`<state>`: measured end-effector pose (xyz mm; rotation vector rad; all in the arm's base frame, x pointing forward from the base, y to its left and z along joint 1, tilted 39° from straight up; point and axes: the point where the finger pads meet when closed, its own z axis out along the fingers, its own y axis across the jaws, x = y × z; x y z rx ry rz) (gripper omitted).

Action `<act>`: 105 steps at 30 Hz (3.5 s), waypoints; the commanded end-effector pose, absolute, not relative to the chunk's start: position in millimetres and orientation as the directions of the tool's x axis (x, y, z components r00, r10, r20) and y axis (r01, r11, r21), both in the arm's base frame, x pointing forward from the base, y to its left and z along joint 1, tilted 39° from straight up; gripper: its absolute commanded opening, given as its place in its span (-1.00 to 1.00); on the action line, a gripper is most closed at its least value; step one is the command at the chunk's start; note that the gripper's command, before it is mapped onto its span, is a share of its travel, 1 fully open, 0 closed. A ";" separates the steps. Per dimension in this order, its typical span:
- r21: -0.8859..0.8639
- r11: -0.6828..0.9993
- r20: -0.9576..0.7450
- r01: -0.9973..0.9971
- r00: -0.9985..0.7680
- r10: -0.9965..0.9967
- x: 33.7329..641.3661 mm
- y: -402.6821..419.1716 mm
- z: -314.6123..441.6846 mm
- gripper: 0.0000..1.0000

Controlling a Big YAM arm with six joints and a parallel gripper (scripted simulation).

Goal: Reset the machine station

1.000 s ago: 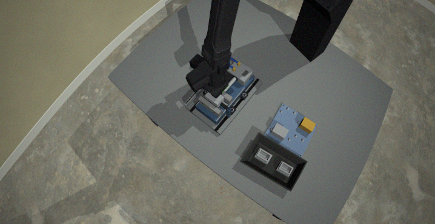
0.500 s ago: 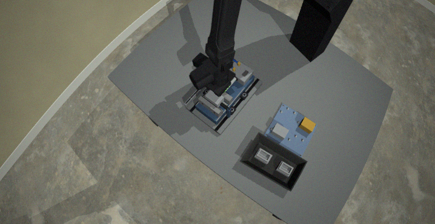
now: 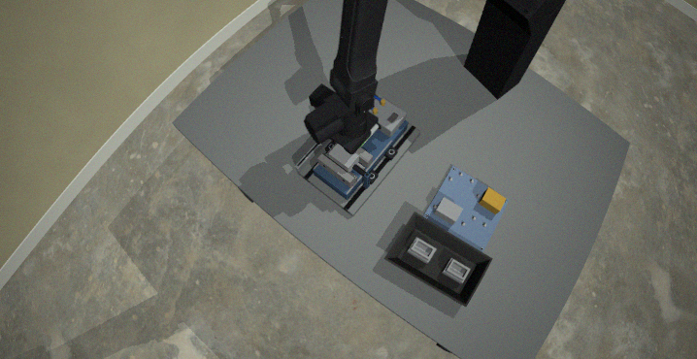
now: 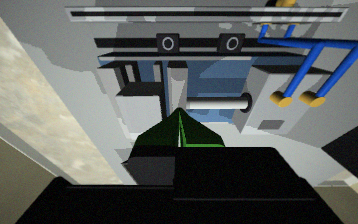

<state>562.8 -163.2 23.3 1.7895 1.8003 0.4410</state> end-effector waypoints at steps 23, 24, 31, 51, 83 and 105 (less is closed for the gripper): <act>0.605 0.056 -0.162 0.794 0.054 0.985 524.9 -161.3 81.4 -1.00; 0.605 0.056 -0.161 0.794 0.054 0.985 523.2 -160.8 83.5 -1.00; 0.607 0.057 -0.162 0.793 0.054 0.985 515.4 -158.8 95.8 -1.00; 0.618 0.058 -0.165 0.784 0.057 0.985 516.9 -159.5 103.9 -1.00; 0.054 0.948 -0.628 0.313 -0.728 0.276 544.4 -195.8 115.9 -1.00; -0.155 0.986 -0.611 0.065 -0.790 -0.044 542.9 -196.7 123.3 -1.00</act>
